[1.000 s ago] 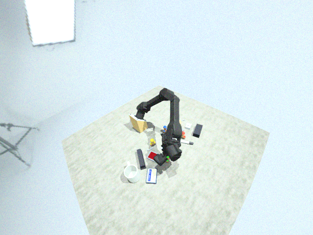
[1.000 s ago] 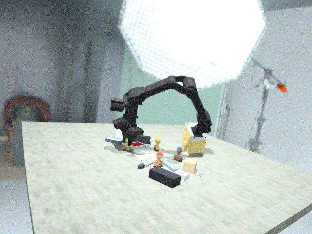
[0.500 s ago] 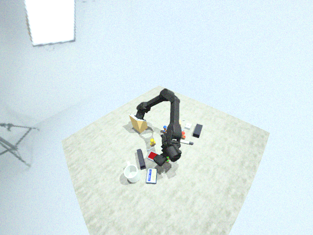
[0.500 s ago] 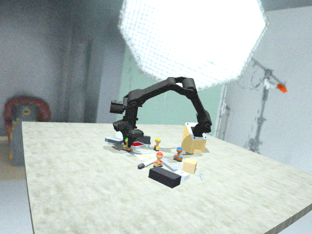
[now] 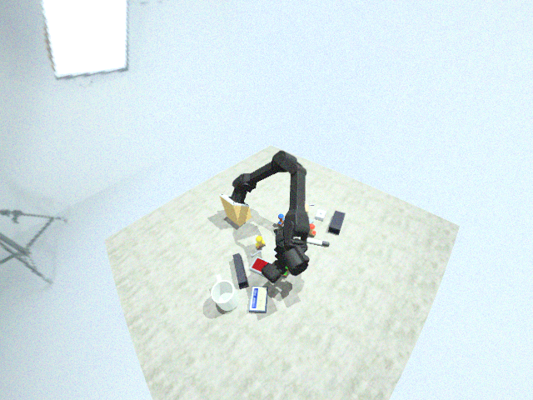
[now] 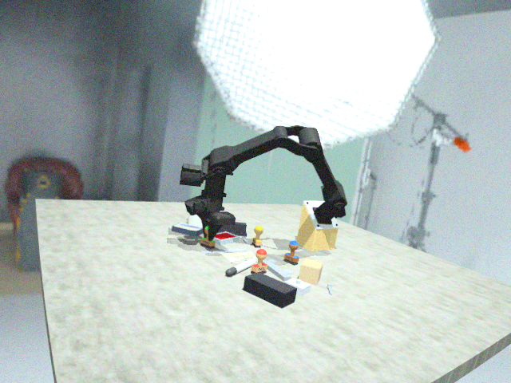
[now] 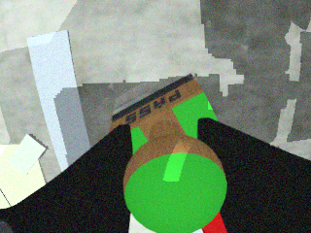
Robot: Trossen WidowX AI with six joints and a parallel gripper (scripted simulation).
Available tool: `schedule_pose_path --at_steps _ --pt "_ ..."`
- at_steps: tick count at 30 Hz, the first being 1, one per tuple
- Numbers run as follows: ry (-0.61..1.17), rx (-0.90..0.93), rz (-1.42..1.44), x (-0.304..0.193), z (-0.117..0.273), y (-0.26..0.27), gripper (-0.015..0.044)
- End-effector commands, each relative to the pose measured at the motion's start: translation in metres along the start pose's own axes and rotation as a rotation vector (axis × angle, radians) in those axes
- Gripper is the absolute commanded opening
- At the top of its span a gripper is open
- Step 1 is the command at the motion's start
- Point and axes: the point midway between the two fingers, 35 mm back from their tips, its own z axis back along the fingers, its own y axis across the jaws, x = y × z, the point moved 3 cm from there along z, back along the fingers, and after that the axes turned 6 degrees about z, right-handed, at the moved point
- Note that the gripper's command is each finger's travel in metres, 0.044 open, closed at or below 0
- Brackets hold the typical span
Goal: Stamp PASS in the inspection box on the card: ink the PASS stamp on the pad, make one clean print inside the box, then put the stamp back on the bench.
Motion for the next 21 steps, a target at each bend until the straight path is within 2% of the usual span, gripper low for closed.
schedule_pose_path --at_steps 1,21 --pt "-0.001 0.000 0.001 0.0004 0.0011 0.0001 0.0011" --pt "-0.001 0.000 0.001 0.0012 0.0107 -0.0006 0.0000"
